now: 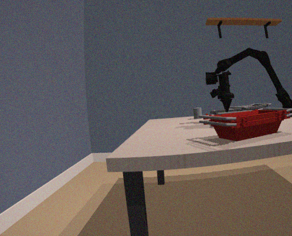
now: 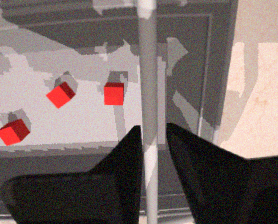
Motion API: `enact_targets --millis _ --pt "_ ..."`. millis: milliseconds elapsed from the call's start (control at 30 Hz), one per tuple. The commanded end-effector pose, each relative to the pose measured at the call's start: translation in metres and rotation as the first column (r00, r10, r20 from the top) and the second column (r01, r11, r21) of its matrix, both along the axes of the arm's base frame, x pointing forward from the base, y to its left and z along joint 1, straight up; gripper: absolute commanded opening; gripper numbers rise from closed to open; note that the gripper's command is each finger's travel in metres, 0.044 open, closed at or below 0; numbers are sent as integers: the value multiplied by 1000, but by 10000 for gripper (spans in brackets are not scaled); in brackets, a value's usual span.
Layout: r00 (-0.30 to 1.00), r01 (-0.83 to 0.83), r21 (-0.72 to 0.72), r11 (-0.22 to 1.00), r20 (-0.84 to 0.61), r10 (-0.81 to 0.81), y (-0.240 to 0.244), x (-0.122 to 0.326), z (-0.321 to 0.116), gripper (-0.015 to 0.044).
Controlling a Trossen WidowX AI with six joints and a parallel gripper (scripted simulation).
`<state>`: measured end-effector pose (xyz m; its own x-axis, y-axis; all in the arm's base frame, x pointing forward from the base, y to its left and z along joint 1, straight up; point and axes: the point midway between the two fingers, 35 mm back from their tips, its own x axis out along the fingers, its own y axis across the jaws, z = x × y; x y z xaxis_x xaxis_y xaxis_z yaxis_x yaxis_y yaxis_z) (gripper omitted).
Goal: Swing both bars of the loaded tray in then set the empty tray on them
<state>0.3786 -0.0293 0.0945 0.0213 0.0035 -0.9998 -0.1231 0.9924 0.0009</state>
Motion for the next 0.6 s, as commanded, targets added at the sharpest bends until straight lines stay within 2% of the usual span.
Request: enact_targets --millis 0,300,567 --pt "1000 11 -6 1000 7 -11 -2 0 6 84" --pt "1000 11 -6 1000 7 -11 -5 0 43 84" --pt "1000 13 -2 1000 1 -13 -4 0 37 84"
